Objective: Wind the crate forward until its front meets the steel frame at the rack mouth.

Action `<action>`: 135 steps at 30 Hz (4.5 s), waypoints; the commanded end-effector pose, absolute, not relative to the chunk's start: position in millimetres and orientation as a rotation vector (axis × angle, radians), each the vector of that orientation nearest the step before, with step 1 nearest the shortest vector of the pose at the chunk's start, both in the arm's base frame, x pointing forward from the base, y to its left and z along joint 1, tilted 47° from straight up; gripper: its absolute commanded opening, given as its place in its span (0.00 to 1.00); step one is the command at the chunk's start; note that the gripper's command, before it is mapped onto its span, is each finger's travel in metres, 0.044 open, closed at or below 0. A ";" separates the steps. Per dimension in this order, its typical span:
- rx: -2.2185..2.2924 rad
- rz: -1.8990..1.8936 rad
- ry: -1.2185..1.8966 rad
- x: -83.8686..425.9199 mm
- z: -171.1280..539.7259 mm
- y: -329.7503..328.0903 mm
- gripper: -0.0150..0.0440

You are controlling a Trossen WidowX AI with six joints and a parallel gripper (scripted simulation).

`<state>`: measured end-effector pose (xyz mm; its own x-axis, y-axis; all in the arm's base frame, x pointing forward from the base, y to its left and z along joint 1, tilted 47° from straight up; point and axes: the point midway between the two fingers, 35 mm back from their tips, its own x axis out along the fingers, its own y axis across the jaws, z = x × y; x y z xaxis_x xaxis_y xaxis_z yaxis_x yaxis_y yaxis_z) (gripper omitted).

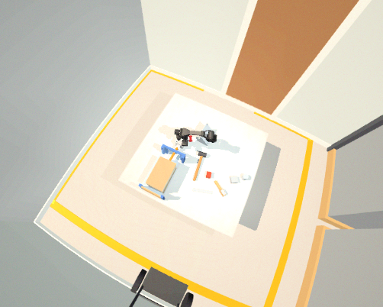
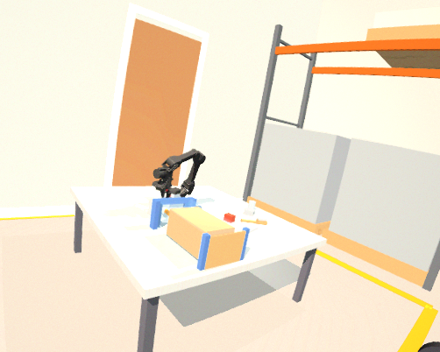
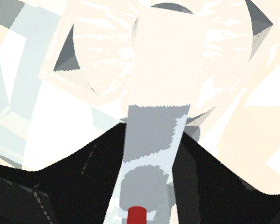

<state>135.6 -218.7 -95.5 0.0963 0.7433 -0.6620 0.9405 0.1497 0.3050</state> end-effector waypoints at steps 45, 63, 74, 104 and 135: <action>1.570 -0.269 1.691 133.2 -99.3 -216.7 0.25; 1.619 -0.319 1.695 134.5 -98.6 -215.8 0.25; 1.605 -0.305 1.694 133.7 -98.9 -215.9 0.25; 1.646 -0.352 1.687 135.5 -95.2 -218.4 0.88; 1.645 -0.486 1.559 114.8 -4.5 -306.4 1.00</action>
